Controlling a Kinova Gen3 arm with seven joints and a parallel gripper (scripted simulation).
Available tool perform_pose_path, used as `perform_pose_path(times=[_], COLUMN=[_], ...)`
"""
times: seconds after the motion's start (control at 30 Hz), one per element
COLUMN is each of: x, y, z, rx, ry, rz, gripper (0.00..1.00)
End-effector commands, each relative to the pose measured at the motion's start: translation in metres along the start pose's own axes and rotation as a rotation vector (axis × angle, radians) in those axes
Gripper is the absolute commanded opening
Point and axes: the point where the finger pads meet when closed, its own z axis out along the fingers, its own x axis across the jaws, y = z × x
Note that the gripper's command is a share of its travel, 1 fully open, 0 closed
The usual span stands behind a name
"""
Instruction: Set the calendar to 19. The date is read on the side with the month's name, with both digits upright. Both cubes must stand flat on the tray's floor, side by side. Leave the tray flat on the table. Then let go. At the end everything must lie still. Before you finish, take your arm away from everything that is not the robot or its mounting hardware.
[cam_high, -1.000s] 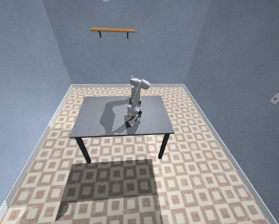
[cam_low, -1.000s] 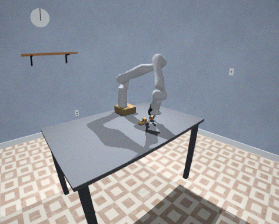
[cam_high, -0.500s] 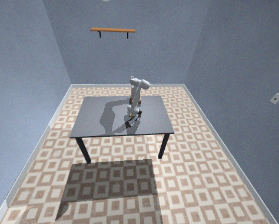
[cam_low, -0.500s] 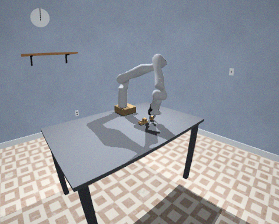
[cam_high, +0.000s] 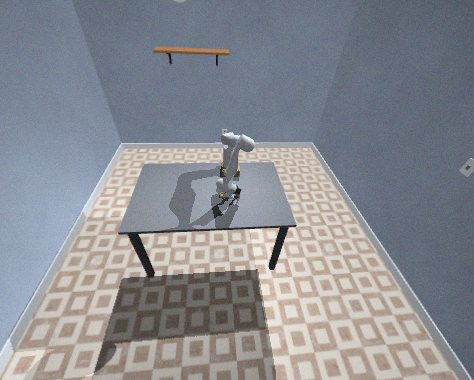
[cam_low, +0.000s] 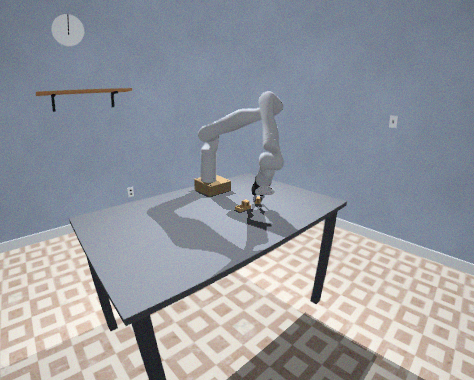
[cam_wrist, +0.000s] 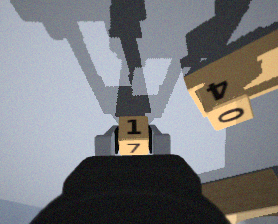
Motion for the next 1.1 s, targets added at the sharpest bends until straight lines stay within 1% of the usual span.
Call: perform_pose_path(times=[0.0,1.07], x=[-0.0003,-0.0003], y=[0.0001,-0.0031], z=[-0.0006,0.0026], rx=[0.001,0.001], ry=[-0.001,-0.001], rz=[-0.001,-0.001], gripper=[0.57,0.57])
